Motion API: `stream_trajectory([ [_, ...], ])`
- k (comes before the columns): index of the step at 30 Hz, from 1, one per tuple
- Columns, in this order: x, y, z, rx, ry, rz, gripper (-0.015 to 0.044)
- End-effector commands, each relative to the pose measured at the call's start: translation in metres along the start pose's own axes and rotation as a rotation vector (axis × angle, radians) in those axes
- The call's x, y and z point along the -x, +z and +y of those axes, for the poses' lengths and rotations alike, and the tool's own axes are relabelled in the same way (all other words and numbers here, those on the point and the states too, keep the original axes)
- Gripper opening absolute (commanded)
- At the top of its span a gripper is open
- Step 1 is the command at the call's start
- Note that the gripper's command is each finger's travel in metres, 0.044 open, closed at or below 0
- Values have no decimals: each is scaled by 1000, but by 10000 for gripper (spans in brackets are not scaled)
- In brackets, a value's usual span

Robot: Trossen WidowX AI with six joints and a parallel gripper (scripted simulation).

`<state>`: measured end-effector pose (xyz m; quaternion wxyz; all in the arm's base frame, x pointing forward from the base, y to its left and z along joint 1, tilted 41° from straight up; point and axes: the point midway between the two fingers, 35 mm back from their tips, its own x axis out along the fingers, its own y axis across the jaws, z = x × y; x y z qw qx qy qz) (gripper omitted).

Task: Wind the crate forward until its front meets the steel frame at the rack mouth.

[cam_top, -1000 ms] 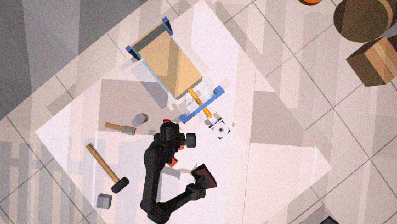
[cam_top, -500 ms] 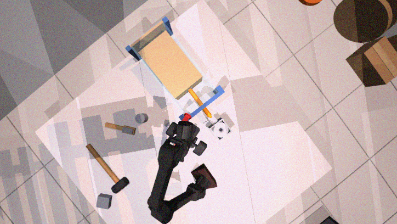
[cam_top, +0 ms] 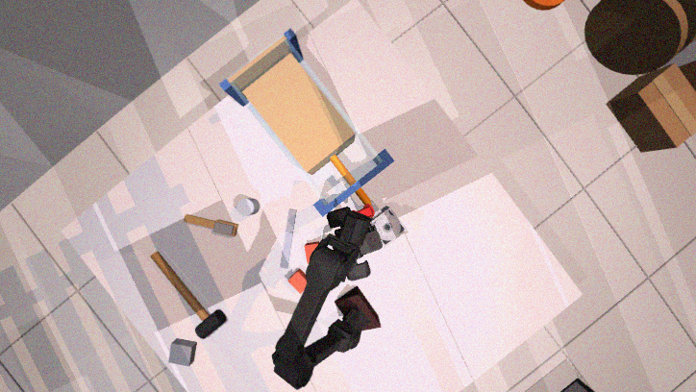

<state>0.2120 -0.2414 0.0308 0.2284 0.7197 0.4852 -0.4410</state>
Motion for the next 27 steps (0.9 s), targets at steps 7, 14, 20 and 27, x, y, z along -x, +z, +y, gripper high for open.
stream_trajectory([
  [7,-9,26,-18,-407,-33,17,0],
  [14,-16,43,-32,-709,-63,30,0],
  [20,-23,56,-44,-965,-94,37,0],
  [27,-31,70,-60,-1263,-135,41,0],
])
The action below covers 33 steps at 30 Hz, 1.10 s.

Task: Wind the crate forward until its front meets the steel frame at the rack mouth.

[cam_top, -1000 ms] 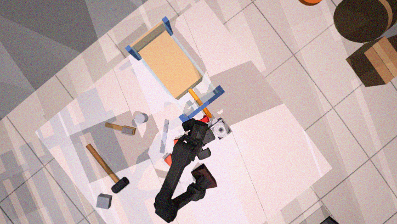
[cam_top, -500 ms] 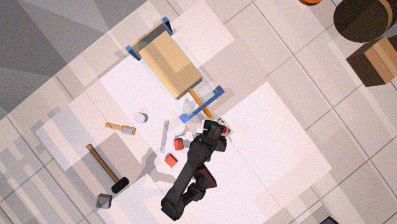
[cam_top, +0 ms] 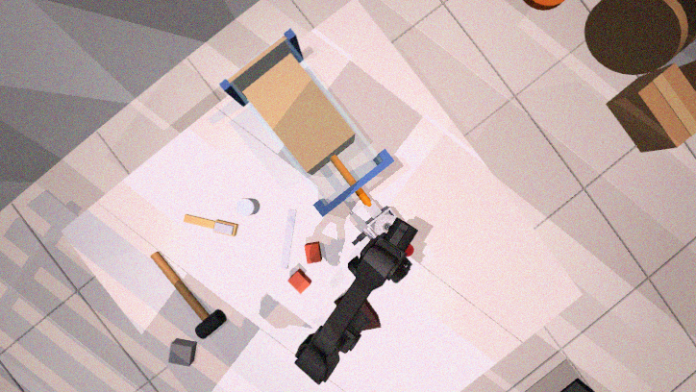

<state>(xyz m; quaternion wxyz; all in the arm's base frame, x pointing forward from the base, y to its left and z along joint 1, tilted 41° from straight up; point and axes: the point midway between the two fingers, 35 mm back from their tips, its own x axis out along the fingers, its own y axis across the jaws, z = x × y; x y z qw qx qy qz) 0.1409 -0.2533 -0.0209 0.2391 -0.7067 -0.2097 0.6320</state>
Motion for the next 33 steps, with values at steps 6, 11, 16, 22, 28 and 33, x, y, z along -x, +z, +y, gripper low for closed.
stream_trajectory([
  [6,-9,22,7,-328,-38,-6,0],
  [11,-9,23,7,-335,-38,-7,0],
  [16,-9,22,7,-315,20,-15,0],
  [22,-9,22,7,-313,101,-28,0],
  [28,-9,21,7,-311,201,-45,0],
  [33,-9,21,7,-309,302,-63,0],
])
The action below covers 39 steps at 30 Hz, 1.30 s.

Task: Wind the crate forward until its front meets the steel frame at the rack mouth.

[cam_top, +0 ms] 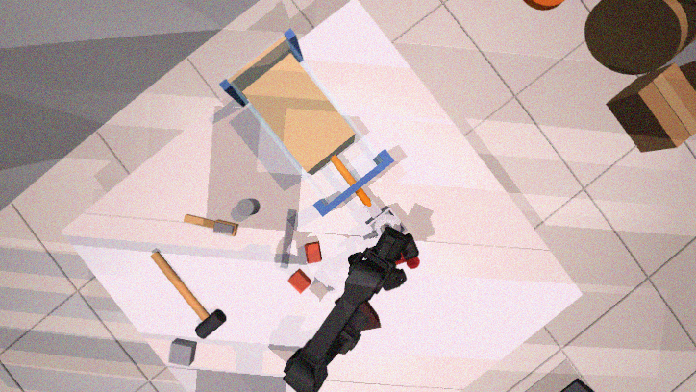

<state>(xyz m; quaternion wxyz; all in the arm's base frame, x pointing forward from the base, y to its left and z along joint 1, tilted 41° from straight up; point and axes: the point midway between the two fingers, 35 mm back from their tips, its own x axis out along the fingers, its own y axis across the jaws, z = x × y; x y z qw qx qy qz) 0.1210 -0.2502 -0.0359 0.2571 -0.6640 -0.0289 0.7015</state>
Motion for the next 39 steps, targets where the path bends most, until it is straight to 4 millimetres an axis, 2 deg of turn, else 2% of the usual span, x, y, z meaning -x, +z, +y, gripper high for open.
stream_trajectory([
  [1,2,0,1,-5,52,3,0],
  [39,1,-1,0,-4,700,-8,0],
])
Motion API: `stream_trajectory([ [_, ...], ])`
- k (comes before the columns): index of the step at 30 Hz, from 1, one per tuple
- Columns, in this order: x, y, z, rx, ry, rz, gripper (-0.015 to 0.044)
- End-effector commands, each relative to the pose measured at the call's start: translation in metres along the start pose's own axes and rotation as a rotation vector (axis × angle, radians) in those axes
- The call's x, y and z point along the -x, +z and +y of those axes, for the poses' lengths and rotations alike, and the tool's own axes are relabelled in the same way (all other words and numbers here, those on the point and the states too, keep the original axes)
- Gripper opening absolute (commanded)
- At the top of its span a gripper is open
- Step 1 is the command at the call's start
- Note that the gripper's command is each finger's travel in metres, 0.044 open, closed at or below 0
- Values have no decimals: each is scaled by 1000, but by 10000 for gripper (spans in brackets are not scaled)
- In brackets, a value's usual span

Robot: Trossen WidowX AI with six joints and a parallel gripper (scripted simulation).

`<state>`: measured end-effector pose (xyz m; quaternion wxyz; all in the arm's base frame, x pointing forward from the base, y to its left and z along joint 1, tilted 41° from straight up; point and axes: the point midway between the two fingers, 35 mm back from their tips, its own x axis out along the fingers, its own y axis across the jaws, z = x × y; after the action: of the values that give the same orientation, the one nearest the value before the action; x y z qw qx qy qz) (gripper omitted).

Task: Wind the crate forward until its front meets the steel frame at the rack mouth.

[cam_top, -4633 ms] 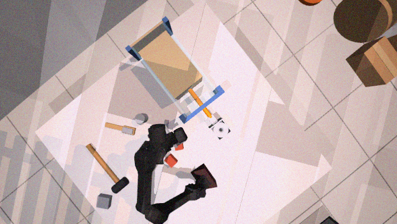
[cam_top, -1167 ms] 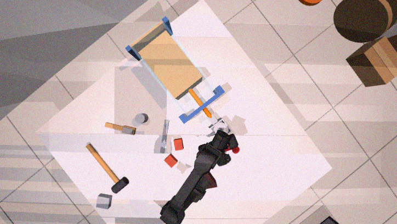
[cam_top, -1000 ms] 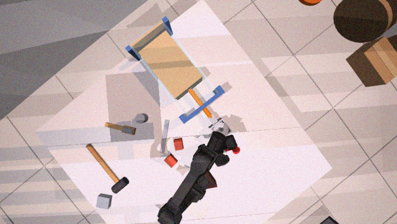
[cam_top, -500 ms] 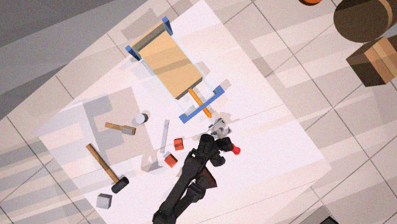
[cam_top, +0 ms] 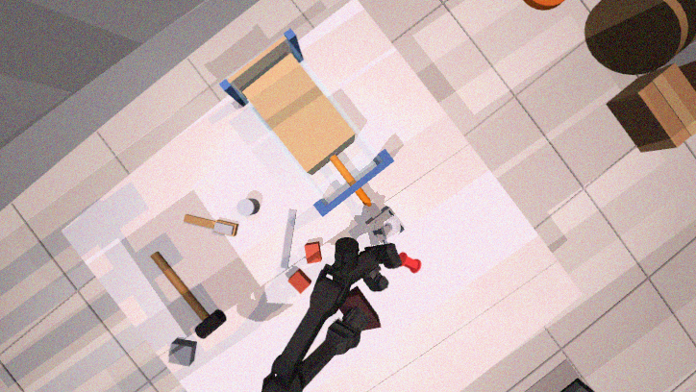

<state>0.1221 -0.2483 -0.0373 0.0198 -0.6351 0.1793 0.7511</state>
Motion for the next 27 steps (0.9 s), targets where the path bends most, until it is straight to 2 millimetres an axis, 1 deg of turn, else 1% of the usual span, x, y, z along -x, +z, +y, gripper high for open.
stream_trajectory([
  [1,2,0,3,-10,66,2,0],
  [27,1,0,1,-10,500,-6,0],
])
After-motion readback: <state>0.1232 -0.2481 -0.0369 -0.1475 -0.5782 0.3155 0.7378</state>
